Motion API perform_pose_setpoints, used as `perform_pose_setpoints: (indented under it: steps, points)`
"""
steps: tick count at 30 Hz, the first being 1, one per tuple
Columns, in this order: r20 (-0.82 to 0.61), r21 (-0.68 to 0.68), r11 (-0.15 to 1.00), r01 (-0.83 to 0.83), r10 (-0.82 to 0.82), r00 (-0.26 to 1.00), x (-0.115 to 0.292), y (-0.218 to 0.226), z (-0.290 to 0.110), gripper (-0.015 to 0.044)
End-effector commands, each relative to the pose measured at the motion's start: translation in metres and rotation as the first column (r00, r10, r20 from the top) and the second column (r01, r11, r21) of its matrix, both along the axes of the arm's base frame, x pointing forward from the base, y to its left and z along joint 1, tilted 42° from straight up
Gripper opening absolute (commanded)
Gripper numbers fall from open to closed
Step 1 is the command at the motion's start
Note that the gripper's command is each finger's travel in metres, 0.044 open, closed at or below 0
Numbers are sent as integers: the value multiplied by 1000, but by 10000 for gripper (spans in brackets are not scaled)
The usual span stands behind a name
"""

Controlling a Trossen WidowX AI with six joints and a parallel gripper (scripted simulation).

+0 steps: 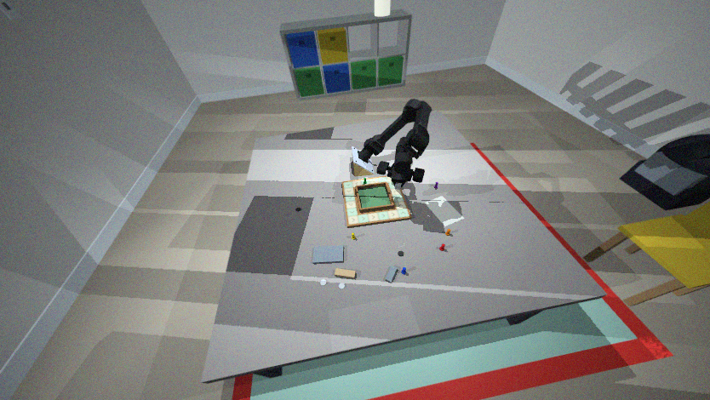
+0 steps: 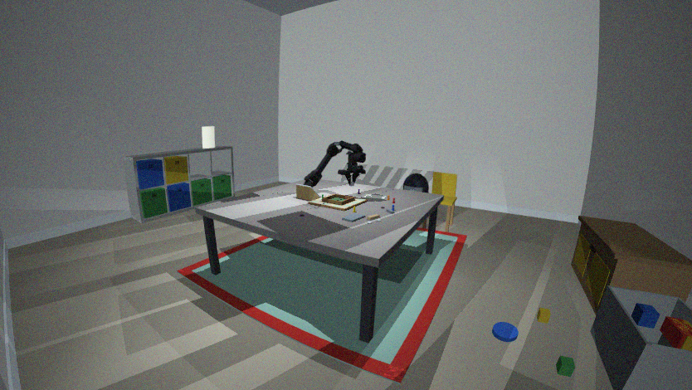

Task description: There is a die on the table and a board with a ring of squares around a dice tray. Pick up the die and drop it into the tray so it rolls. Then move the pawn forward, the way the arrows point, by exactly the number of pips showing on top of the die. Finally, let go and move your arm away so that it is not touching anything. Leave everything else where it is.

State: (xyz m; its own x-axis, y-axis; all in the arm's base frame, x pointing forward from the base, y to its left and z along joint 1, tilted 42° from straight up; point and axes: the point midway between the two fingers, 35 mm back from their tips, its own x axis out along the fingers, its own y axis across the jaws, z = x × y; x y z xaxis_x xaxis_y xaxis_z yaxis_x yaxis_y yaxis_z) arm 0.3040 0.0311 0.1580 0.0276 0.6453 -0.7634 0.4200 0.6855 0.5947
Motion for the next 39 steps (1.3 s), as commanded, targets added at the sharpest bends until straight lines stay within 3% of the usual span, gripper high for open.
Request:
perform_pose_setpoints:
  steps: [1, 13, 27, 33, 39]
  points:
    - [-86, -3, 996, 93, -93, 992, -2, -9, -12, 0]
    - [-344, -55, 918, 392, -386, 856, -12, -36, -47, 0]
    - [-579, -199, 730, 654, -626, 523, -32, -62, -85, 0]
    - [-585, -213, 719, 662, -636, 503, -33, -63, -87, 0]
    - [-494, -360, 695, 622, -708, 505, -39, -59, -93, 0]
